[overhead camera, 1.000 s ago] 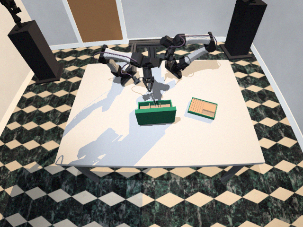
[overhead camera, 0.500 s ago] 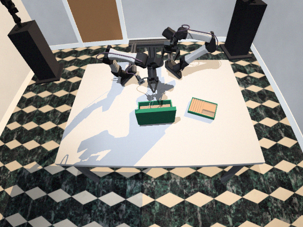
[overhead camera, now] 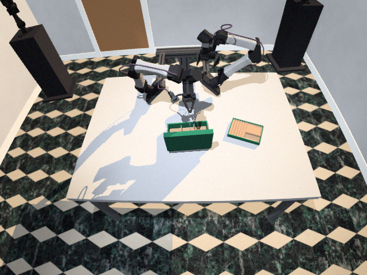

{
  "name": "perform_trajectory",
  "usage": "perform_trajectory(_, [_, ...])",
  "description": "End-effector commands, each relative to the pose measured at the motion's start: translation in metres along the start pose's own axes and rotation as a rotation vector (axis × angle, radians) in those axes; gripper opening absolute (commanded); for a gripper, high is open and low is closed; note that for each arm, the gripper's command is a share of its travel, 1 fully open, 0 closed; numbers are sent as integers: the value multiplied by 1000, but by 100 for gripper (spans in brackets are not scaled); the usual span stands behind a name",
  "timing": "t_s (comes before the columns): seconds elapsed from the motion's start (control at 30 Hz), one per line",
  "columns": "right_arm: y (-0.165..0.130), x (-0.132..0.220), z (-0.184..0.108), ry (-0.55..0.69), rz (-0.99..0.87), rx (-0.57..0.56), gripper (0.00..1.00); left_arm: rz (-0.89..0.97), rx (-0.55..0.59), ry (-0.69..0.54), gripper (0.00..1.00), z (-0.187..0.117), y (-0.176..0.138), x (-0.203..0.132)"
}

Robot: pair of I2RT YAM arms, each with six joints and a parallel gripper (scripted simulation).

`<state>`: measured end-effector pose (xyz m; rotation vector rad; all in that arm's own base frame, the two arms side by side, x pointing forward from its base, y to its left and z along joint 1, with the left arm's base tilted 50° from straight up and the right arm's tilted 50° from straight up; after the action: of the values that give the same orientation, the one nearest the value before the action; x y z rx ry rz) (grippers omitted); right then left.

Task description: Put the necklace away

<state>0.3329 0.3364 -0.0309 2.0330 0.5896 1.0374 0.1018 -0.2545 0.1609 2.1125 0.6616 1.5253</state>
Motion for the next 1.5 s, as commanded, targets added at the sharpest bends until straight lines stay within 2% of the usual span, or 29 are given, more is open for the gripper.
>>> perform_trajectory(0.0, [-6, 19, -13, 53, 46, 7, 0, -36, -33, 4, 100, -3, 14, -2])
perform_trajectory(0.53, [-8, 22, -13, 59, 57, 13, 0, -28, -32, 5, 100, -3, 14, -2])
perform_trajectory(0.83, [-1, 21, 5, 62, 102, 23, 0, -29, -32, 4, 100, -3, 14, -2])
perform_trajectory(1.17, [-7, -20, 43, 47, 67, 14, 0, -29, -32, 4, 100, -3, 14, -2])
perform_trajectory(1.47, [-6, -36, 52, 23, 39, 5, 0, -29, -32, 4, 100, -3, 14, -2])
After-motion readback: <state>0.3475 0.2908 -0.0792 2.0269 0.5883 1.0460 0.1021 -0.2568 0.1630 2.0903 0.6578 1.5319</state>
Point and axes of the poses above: on each arm, the point where the finger pads meet when closed, its own z axis out along the fingers, its own x axis across the jaws, y = z × x, the point moved 3 cm from there along -z, back along the fingers, and after that the axes turned 2 degrees about -z, right-handed, at the moved point
